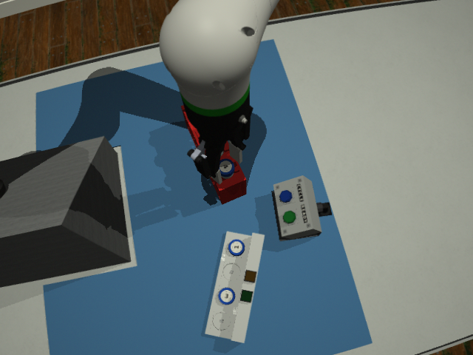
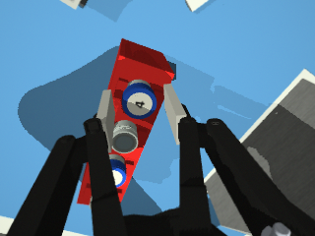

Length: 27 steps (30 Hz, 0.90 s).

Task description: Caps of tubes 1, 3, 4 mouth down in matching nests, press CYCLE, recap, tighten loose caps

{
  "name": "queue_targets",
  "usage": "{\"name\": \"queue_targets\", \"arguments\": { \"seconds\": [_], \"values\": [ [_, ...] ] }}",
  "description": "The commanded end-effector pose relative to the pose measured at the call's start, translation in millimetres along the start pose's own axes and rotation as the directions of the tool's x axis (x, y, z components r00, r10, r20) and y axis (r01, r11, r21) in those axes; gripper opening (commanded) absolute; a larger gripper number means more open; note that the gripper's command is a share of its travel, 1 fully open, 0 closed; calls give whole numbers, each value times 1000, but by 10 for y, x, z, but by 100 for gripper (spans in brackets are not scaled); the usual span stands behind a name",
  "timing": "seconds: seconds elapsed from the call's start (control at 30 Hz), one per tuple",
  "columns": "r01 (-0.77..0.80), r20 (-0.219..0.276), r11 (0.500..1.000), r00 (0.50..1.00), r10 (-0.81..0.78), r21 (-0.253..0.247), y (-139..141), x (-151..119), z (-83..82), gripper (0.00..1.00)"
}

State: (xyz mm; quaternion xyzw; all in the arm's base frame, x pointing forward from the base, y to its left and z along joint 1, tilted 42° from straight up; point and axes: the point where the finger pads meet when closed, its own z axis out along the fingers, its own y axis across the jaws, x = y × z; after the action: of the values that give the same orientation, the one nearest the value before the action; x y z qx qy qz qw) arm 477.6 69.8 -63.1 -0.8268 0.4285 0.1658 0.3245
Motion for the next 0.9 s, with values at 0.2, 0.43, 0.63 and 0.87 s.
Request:
{"name": "queue_targets", "arguments": {
  "seconds": [0.2,0.43,0.63,0.87],
  "values": [
    [-459,-4,888,888,459,-3,-1,2,-2,35],
    [-725,-5,689,689,725,-1,-2,2,-2,35],
    [-808,-5,589,589,808,-1,-2,2,-2,35],
    [-808,-5,589,589,808,-1,-2,2,-2,0]
  ]
}}
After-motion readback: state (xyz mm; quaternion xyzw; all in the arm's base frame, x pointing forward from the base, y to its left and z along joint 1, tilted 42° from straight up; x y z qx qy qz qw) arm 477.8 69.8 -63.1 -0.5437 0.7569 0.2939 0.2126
